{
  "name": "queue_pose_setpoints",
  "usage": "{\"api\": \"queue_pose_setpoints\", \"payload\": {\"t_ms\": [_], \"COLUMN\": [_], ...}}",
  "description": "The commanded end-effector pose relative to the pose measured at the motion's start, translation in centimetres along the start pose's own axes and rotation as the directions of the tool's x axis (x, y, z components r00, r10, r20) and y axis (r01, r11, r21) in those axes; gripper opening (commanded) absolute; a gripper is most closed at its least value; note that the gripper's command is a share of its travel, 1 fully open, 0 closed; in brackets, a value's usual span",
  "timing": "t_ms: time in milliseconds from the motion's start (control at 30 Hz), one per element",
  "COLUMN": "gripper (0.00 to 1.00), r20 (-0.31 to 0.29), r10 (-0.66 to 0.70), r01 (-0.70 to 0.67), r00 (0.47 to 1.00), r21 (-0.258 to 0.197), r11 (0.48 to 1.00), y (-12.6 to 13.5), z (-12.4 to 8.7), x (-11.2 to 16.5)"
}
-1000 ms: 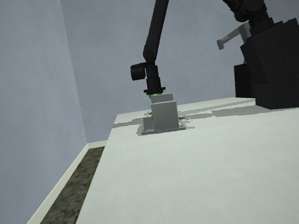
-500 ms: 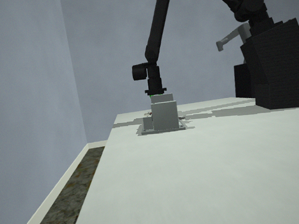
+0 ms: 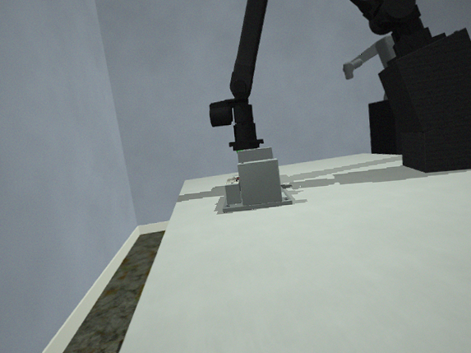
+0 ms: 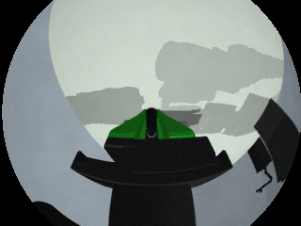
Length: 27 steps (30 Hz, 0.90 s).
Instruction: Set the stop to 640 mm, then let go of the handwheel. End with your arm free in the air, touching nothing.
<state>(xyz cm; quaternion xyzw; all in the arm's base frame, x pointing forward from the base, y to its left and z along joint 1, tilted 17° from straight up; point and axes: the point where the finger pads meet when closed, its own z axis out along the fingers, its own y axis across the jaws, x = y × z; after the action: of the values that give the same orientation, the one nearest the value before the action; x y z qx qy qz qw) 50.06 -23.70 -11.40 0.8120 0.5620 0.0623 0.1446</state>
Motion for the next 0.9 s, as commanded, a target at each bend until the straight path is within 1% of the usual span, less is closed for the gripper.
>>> {"api": "queue_pose_setpoints", "payload": {"t_ms": [0, 200, 433, 700, 767, 867], "gripper": [0.06, 0.06, 0.06, 0.06, 0.06, 0.06], "r20": [0.003, 0.004, 0.004, 0.004, 0.003, 0.003], "r10": [0.008, 0.008, 0.008, 0.007, 0.007, 0.007], "r01": [-0.008, -0.008, -0.009, -0.007, -0.007, -0.007], "r00": [1.000, 1.000, 1.000, 1.000, 1.000, 1.000], "r21": [0.026, 0.026, 0.026, 0.027, 0.037, 0.038], "r11": [1.000, 1.000, 1.000, 1.000, 0.999, 0.999], "y": [-1.8, -2.4, -2.5, -3.2, -3.5, -3.6], "z": [2.0, 2.4, 2.4, 2.3, 2.3, 2.3], "x": [-0.7, -0.7, -0.7, -0.7, -0.7, -0.7]}}
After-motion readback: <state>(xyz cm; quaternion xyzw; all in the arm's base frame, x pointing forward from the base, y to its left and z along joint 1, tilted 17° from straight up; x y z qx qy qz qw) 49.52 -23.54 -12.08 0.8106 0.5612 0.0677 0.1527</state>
